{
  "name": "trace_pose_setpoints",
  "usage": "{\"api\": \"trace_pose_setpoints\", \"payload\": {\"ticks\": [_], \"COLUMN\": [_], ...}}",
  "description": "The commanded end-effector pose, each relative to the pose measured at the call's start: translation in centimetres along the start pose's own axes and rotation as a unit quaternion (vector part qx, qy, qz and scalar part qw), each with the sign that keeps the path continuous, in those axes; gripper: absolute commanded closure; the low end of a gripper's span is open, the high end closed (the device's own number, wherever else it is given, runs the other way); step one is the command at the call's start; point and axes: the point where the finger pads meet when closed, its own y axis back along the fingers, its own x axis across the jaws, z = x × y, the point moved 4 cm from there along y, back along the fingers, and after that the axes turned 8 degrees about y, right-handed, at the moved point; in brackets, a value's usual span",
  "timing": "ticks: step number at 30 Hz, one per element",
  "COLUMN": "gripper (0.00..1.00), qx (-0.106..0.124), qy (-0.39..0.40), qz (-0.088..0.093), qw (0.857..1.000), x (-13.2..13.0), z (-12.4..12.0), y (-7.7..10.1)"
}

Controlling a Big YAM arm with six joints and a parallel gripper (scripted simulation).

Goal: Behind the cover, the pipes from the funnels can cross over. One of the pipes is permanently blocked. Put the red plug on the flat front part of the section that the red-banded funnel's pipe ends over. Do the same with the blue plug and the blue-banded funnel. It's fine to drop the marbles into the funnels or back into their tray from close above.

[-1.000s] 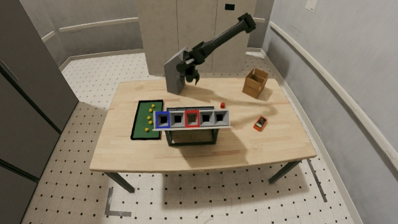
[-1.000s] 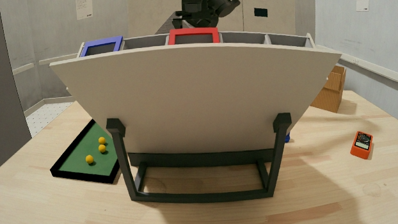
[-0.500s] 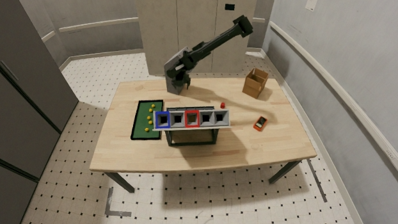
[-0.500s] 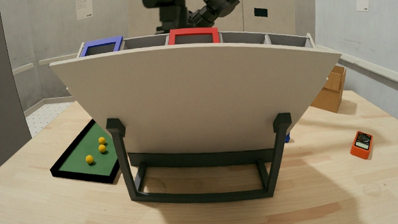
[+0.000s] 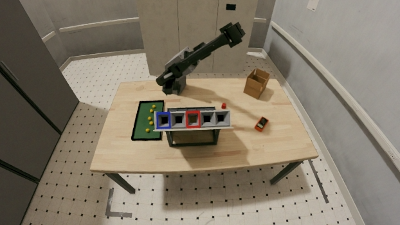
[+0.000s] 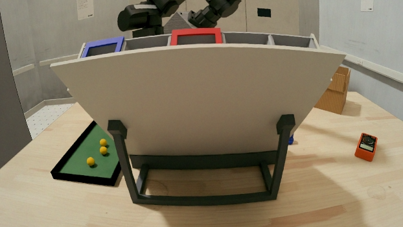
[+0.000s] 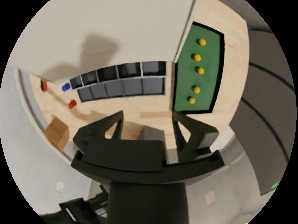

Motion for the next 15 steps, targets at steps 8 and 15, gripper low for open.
{"api": "trace_pose_setpoints", "payload": {"ticks": [8,15], "gripper": [0.20,0.20], "qx": [-0.005,-0.003], "qy": [0.029,0.021], "qz": [-0.007,-0.004], "qw": [1.000,1.000], "x": [-2.6,-7.2], "z": [0.9,-2.3], "y": [-0.6,-1.9]}}
